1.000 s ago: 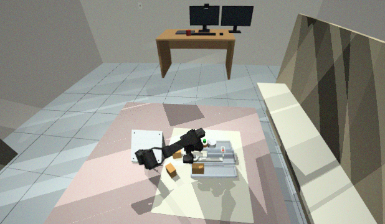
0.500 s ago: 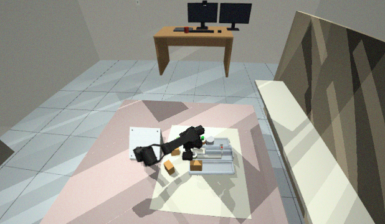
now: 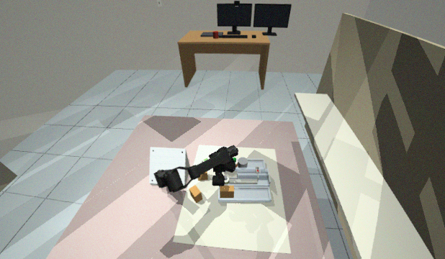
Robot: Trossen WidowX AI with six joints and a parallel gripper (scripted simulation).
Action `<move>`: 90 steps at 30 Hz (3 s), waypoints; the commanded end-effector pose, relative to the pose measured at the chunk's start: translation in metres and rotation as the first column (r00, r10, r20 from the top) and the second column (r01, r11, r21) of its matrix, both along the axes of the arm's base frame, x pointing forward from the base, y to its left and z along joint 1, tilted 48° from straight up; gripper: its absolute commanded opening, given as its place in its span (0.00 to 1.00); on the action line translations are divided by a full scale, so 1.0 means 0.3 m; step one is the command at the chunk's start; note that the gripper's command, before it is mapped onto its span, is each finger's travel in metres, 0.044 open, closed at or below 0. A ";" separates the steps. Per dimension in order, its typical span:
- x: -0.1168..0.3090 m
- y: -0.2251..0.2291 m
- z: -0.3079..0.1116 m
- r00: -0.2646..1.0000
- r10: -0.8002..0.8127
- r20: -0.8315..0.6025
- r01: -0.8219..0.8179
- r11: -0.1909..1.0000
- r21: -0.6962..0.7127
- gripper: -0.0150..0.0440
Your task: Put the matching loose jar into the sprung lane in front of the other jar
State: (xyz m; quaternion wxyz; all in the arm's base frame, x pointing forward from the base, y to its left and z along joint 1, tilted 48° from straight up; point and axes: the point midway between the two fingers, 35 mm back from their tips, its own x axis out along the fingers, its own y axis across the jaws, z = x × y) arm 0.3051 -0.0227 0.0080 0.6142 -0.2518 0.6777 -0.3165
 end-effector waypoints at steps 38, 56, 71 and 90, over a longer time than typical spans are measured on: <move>0.087 -0.007 0.017 1.000 0.007 0.024 -0.007 1.000 -0.007 0.25; 0.108 -0.005 0.025 1.000 0.007 0.024 -0.007 1.000 -0.007 0.25; 0.108 -0.009 0.021 1.000 0.007 0.024 -0.007 1.000 -0.007 0.25; 0.110 -0.013 0.018 1.000 0.007 0.024 -0.007 1.000 -0.007 0.25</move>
